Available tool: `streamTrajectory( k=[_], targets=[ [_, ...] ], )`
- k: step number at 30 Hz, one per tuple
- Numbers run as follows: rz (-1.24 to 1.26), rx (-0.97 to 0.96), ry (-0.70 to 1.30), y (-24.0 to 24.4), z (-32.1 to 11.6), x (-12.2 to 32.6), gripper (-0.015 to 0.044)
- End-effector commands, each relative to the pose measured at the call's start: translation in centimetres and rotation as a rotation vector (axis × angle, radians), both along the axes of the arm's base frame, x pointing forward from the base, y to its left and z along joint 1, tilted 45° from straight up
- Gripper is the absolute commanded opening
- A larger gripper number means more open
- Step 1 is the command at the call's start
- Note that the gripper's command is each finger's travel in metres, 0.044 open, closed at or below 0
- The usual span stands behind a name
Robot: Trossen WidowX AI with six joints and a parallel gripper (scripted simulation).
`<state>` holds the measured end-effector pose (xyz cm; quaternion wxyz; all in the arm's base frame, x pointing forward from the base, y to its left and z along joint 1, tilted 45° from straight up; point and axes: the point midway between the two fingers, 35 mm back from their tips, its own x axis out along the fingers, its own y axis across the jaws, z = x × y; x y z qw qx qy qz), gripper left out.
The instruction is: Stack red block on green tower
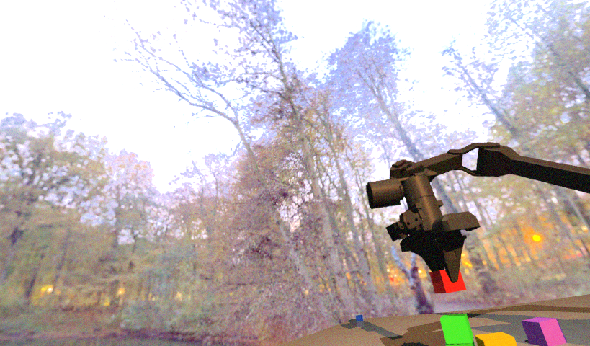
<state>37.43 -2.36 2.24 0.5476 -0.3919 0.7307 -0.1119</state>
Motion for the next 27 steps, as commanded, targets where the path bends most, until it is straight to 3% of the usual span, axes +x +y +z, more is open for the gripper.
streamTrajectory(
  k=[1,27],
  targets=[
    [0.0,0.005,-0.002,0.6,-0.7,0.8,0.0],
    [0.0,0.003,-0.002,-2.0,-3.2,0.4,0.0]
  ],
)
